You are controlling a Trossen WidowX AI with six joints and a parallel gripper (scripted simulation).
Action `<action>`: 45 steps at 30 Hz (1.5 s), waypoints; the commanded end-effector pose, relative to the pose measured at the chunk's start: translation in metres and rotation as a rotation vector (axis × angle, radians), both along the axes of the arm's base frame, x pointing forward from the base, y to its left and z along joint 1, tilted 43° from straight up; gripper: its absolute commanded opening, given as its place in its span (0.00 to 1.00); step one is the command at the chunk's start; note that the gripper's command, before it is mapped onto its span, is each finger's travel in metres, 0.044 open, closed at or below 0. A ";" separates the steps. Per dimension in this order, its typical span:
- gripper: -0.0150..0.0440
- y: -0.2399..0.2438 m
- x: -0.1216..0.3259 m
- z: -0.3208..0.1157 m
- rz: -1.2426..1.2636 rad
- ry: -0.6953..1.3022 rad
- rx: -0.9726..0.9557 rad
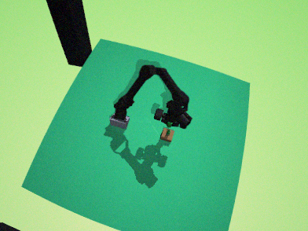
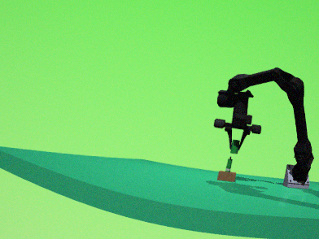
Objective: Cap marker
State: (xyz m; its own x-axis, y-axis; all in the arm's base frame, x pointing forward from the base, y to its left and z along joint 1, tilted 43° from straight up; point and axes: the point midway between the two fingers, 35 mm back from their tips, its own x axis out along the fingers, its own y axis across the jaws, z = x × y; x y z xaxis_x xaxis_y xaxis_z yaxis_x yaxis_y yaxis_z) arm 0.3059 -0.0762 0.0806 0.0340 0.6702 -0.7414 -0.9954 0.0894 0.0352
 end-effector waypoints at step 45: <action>0.25 0.010 0.010 -0.051 0.004 -0.001 0.000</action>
State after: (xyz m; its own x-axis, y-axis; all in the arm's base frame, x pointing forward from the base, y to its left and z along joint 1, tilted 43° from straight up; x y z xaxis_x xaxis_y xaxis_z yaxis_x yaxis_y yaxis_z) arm 0.3154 -0.0741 0.0392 0.0397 0.6638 -0.7468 -0.9956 0.0894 0.0266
